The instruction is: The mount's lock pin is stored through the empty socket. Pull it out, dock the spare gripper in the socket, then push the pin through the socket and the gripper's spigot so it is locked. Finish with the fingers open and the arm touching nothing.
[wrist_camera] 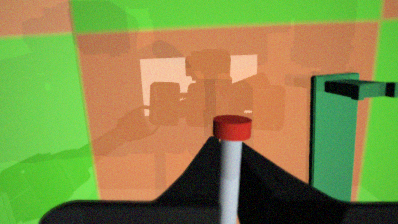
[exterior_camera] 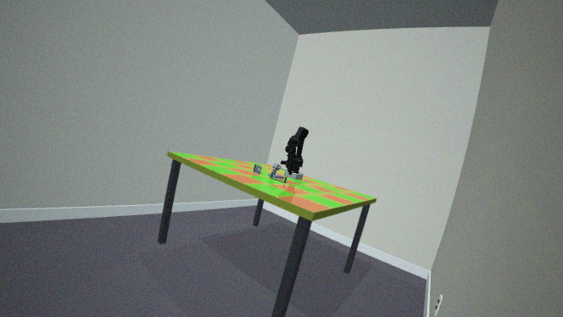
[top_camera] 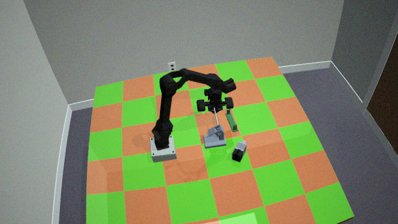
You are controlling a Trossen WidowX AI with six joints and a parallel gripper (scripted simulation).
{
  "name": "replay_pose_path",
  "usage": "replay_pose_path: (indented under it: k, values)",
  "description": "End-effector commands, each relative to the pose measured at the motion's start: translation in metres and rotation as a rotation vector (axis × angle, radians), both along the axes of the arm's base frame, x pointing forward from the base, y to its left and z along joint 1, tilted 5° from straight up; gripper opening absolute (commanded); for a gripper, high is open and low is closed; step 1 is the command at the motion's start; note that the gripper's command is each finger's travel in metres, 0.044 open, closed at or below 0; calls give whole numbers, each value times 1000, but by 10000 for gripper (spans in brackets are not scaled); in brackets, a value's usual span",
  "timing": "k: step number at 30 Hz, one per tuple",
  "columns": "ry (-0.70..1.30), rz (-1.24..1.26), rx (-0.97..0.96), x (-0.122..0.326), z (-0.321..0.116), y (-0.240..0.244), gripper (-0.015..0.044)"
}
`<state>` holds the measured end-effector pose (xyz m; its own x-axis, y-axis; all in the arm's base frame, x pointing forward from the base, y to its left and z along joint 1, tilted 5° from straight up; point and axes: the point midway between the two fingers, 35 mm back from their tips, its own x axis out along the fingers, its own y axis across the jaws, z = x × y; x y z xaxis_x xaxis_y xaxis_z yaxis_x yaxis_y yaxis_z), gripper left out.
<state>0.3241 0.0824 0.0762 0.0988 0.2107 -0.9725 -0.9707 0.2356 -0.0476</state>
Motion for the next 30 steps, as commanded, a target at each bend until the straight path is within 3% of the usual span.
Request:
replay_pose_path:
  k: [1,30]
  values:
    - [-2,-5,-4,3,3,3,0]
    - [23,-3,-2,6,12,23,0]
